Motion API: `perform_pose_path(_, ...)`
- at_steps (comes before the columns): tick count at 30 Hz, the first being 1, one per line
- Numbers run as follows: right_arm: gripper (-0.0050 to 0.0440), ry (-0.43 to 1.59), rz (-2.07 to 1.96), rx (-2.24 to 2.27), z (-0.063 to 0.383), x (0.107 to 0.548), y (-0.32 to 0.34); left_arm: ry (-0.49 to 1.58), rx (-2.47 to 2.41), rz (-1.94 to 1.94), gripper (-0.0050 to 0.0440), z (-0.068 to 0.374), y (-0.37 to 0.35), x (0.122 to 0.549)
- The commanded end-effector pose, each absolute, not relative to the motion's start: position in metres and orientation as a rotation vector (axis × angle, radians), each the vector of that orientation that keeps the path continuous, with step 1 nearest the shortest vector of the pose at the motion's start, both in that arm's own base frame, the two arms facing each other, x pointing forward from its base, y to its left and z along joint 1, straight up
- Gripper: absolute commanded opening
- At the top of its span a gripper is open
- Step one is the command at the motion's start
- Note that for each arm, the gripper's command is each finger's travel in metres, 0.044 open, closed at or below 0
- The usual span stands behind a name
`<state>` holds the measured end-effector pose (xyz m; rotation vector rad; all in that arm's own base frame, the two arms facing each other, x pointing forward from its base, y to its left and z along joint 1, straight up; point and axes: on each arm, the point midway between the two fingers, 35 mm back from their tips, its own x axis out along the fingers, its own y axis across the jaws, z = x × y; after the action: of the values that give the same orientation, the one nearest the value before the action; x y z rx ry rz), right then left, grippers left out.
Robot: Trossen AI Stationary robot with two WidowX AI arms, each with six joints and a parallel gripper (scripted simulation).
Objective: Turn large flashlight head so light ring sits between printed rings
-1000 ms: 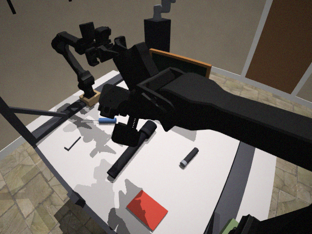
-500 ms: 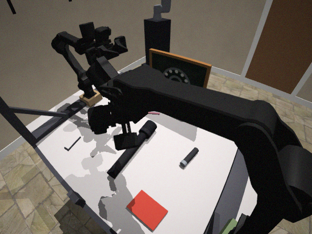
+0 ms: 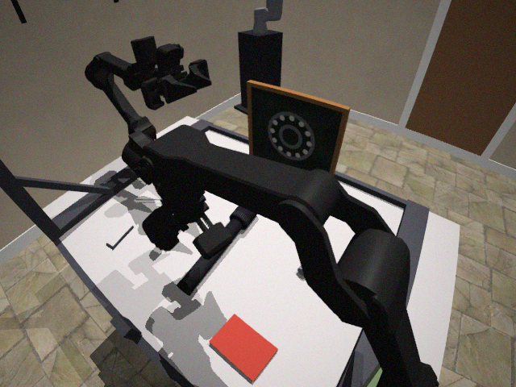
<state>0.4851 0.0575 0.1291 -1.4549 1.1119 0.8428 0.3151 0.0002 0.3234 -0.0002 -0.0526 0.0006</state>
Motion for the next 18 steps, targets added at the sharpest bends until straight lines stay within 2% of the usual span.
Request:
perform_pose_path(1,0.044,1.148,0.975,-1.559,0.115,0.487,0.064,-0.069,0.002,0.004,0.021,0.33,0.001,0.314)
perform_pose_path(7,0.044,1.207,1.161,-1.66,0.09,0.483,0.068,-0.069,0.002,0.004,0.021,0.33,0.001,0.314)
perform_pose_path(18,0.044,1.223,1.227,-1.69,0.082,0.48,0.069,-0.069,0.002,0.004,0.021,0.33,0.001,0.314)
